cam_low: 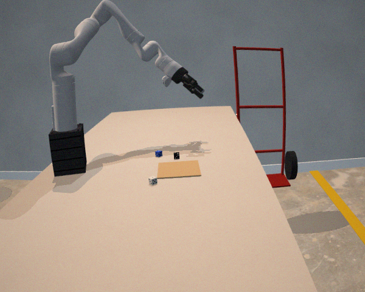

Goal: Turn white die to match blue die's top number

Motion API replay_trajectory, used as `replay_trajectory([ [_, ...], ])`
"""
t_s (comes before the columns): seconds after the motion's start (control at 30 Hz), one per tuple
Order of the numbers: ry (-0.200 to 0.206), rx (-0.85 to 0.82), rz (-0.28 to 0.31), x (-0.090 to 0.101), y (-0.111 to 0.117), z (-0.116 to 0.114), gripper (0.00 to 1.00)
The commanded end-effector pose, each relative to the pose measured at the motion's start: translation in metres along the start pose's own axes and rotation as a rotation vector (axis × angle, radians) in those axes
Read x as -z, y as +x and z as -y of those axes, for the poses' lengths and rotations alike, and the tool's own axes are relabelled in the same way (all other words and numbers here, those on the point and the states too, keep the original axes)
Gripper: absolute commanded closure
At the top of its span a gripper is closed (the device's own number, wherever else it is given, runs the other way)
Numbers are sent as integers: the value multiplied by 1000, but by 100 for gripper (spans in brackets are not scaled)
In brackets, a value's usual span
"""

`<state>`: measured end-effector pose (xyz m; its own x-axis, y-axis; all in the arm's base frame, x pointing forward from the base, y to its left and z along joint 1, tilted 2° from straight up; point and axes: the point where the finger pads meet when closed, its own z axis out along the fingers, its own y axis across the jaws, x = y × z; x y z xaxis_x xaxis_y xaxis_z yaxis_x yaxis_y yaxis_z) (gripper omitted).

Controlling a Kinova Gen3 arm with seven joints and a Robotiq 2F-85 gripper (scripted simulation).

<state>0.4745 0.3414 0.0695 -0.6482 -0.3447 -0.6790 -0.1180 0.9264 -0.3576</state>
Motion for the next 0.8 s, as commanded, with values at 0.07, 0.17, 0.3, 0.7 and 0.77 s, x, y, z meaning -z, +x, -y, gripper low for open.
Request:
replay_trajectory([
  [0.07, 18, -79, -49, -41, -7, 50, 0],
  [0.17, 7, -121, -80, -62, -7, 74, 0],
  [0.3, -2, -163, -115, -81, -4, 100, 0],
  [0.7, -20, -272, -217, -118, 15, 168, 0],
  [0.77, -24, -316, -262, -128, 28, 195, 0],
])
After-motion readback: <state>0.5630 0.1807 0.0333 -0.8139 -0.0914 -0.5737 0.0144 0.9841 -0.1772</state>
